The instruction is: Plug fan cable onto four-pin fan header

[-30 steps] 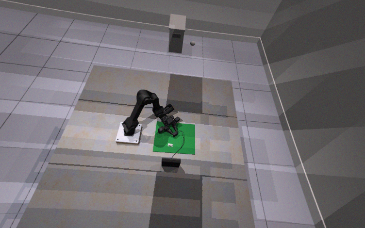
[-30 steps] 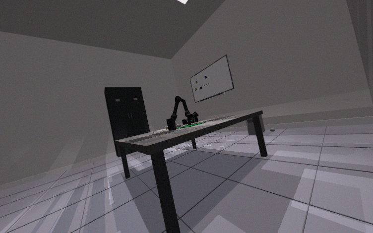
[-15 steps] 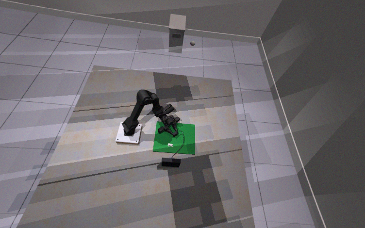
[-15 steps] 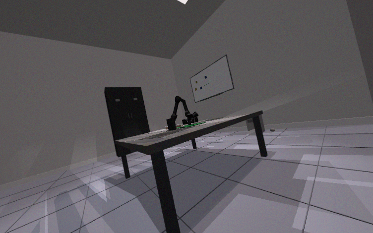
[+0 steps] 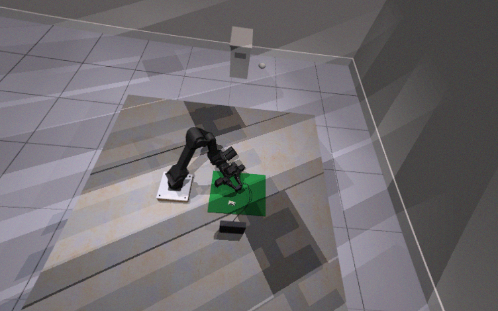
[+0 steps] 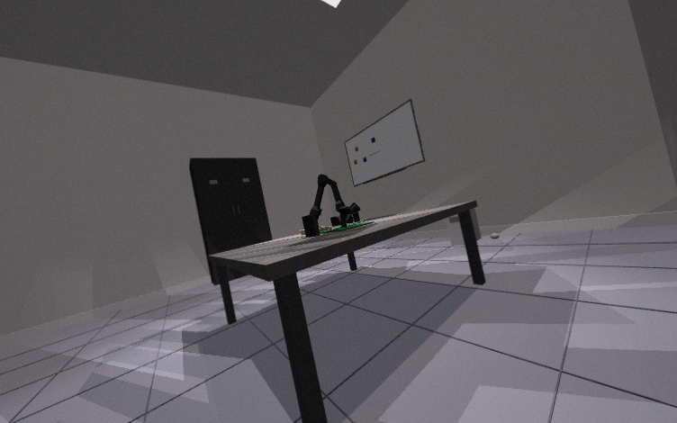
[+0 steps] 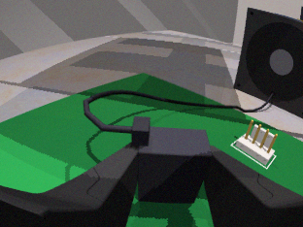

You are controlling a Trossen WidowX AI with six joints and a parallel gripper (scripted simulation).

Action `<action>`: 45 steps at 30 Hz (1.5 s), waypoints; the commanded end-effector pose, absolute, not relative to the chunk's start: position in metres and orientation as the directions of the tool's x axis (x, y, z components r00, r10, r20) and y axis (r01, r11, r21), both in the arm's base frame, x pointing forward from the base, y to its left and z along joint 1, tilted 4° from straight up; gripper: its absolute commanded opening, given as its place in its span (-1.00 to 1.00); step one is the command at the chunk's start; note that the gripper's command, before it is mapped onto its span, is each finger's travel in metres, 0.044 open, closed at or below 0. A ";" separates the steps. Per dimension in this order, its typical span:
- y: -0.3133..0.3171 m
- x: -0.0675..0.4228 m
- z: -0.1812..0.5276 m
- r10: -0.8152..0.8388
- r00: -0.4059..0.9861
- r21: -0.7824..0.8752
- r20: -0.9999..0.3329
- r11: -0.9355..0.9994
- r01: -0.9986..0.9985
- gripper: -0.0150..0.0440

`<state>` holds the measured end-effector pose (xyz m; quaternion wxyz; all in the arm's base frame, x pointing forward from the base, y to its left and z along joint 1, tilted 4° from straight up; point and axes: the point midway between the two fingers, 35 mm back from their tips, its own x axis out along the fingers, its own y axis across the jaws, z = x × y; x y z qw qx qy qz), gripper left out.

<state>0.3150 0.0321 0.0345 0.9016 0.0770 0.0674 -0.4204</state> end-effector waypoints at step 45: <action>0.040 0.313 0.031 -0.740 0.641 0.084 -0.203 0.639 0.764 0.20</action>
